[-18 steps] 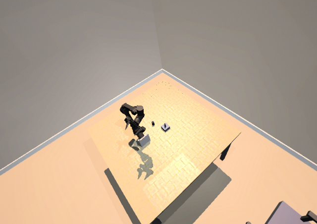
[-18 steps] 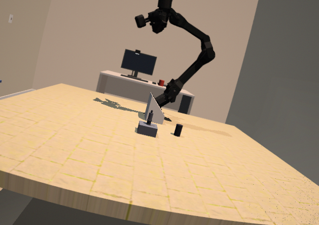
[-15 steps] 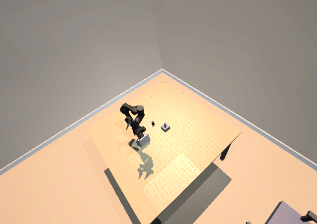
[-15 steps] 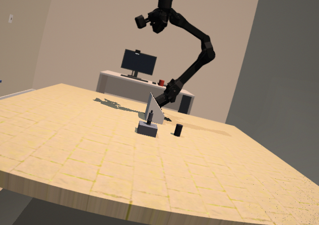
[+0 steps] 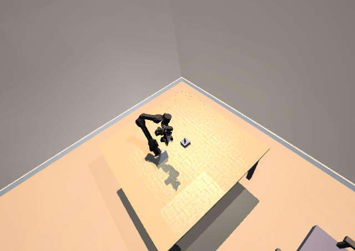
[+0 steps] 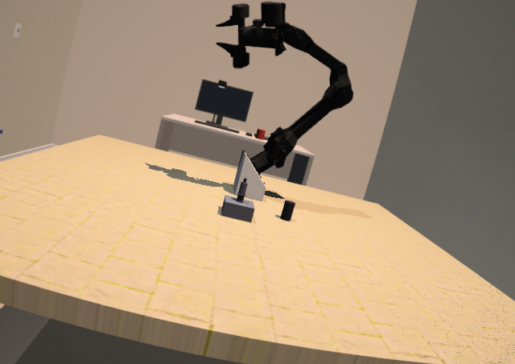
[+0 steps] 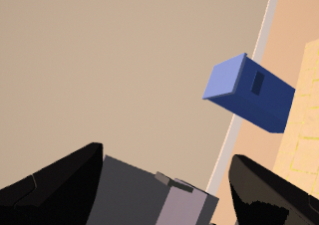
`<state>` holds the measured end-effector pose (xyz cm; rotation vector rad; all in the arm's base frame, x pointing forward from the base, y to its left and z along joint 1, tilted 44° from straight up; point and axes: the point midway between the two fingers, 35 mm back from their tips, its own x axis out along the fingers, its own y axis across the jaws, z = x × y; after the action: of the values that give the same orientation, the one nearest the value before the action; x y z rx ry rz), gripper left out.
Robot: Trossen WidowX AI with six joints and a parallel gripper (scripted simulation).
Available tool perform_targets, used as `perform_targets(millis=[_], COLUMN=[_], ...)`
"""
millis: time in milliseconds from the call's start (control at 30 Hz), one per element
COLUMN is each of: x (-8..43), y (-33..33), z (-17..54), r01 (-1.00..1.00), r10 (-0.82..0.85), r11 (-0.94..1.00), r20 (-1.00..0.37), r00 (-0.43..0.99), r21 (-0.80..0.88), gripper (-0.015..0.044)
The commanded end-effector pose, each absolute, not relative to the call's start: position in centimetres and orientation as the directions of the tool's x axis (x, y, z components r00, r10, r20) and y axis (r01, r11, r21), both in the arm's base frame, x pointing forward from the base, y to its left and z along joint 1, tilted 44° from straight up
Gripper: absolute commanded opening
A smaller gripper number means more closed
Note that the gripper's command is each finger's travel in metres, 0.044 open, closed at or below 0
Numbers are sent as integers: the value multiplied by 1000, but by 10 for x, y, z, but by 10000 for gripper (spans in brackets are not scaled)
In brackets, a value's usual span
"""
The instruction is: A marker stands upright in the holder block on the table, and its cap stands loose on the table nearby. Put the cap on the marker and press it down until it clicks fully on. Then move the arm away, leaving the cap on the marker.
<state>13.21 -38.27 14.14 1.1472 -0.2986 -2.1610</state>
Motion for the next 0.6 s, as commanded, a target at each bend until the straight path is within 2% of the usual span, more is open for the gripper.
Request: perform_targets(millis=[0, 133, 267, 400, 567], x=[183, 206, 225, 239, 250], y=[-330, -298, -263, -225, -175], z=[113, 100, 89, 81, 75], r01=[876, 986, 974, 844, 545], r10=[-555, -470, -365, -247, -88], r11=[-471, -163, 187, 520, 837], r20=[-807, -875, -930, -969, -995], r00=[-203, -118, -50, 1, 41], r21=[103, -45, -126, -132, -52], gripper=[251, 251, 251, 251, 251])
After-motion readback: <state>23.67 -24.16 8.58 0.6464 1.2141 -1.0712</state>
